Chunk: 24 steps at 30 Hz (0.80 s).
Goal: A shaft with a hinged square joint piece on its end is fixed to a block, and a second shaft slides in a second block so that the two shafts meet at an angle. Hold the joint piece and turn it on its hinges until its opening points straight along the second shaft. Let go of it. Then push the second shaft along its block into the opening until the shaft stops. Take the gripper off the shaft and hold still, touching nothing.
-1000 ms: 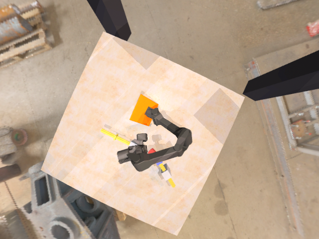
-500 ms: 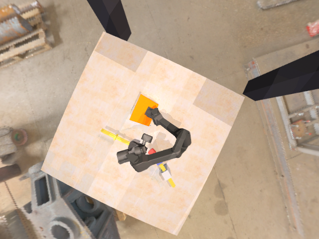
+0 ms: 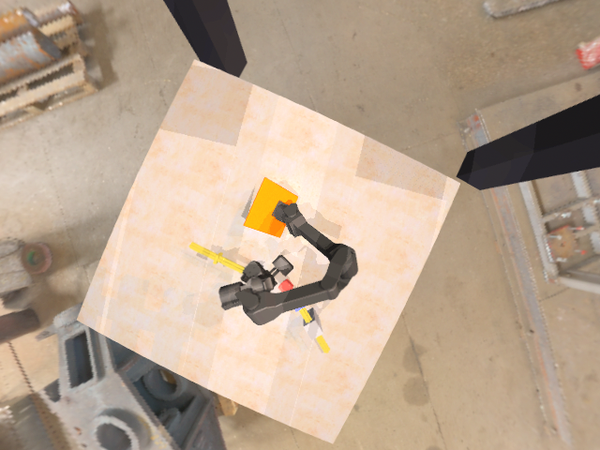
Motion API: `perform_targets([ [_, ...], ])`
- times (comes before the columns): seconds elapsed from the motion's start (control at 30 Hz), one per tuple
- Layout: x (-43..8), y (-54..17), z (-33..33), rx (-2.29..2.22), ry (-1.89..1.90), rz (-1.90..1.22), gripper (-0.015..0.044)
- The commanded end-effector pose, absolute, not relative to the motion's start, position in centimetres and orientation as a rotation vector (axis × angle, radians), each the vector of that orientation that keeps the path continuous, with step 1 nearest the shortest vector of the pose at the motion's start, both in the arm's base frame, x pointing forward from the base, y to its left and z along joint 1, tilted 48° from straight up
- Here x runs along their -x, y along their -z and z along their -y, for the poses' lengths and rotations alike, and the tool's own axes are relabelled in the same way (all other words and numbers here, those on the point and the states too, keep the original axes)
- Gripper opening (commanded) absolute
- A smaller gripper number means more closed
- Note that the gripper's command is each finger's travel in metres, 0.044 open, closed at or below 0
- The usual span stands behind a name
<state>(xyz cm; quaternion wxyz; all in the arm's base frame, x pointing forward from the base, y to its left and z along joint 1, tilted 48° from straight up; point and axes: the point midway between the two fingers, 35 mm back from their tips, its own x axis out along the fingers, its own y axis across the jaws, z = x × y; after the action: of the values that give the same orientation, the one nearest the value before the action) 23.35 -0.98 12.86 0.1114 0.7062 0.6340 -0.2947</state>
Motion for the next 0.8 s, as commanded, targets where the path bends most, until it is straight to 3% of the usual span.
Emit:
perform_targets([
  [0.0, -23.4, -12.8, 0.9, -2.081, 0.903, -1.868, 0.0440],
  [0.53, -23.1, -9.0, -3.4, -2.086, 0.911, -1.884, 0.0440],
  [0.77, -23.9, -10.4, -4.8, -2.086, 0.914, -1.881, 0.0440],
])
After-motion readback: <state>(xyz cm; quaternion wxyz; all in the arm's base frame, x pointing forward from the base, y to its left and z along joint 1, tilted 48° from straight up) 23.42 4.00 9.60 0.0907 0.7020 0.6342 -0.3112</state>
